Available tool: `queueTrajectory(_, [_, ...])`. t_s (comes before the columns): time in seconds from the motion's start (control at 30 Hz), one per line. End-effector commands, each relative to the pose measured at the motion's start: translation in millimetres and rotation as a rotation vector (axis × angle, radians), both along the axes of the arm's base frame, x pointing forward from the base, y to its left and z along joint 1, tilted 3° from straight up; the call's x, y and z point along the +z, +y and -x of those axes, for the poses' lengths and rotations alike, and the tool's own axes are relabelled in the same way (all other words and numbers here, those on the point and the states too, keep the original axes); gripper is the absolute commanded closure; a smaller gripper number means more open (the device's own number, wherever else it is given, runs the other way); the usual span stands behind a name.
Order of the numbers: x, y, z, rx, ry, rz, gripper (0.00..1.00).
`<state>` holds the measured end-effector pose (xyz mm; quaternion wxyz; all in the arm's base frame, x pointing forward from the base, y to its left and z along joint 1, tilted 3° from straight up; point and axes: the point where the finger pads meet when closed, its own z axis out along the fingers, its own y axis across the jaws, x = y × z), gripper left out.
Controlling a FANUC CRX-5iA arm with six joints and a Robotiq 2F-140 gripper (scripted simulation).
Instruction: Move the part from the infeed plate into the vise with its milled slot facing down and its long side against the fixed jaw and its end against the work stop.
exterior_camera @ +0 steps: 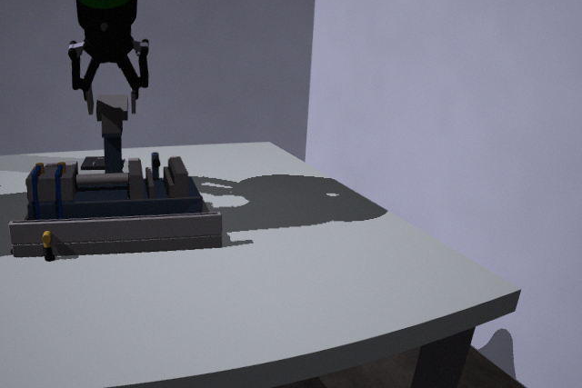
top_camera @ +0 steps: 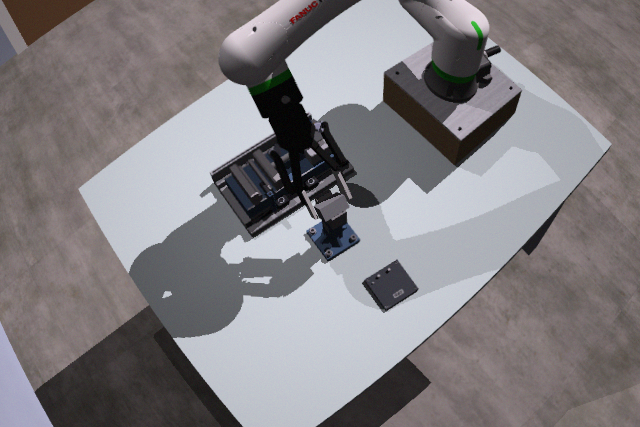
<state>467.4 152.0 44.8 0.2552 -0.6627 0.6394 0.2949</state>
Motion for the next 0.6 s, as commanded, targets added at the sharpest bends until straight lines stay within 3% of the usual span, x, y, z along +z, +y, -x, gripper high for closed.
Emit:
queueTrajectory(0.0, [0.1, -0.1, -0.2, 0.000, 0.000, -0.002, 0.49])
queueTrajectory(0.57, [0.1, -0.2, -0.2, 0.000, 0.000, -0.008, 0.49])
